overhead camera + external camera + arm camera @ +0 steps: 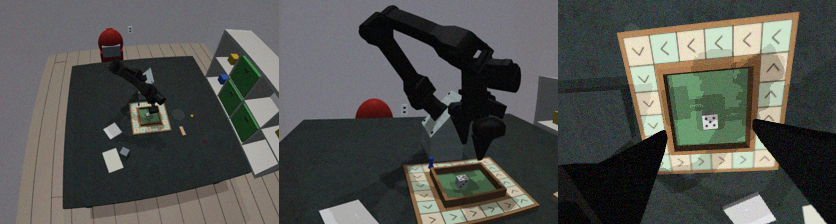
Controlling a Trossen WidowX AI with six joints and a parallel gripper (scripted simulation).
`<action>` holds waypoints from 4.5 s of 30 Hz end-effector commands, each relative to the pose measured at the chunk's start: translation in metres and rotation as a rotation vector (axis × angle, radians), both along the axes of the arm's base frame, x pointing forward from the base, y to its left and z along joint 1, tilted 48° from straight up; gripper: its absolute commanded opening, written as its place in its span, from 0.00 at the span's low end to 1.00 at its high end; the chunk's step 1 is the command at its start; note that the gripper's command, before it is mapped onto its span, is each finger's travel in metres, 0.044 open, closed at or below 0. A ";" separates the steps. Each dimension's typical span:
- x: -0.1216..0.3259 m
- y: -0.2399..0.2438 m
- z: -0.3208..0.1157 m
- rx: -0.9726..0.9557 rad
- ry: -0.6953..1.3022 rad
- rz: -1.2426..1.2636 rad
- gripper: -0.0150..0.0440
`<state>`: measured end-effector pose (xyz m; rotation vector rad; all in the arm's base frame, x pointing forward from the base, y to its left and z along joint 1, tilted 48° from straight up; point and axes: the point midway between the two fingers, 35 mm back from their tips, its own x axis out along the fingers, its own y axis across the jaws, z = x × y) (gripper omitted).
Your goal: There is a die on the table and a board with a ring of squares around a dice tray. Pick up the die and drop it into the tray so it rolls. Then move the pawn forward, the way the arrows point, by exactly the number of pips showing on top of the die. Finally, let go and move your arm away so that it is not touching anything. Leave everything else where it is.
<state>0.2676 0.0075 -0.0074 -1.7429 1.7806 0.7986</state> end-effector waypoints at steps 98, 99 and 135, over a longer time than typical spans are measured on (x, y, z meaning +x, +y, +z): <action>-0.108 -0.101 -0.003 -0.082 -1.592 -1.527 0.25; -0.107 -0.098 -0.001 -0.078 -1.589 -1.529 0.25; -0.077 -0.013 0.073 -0.075 -1.576 -1.538 0.25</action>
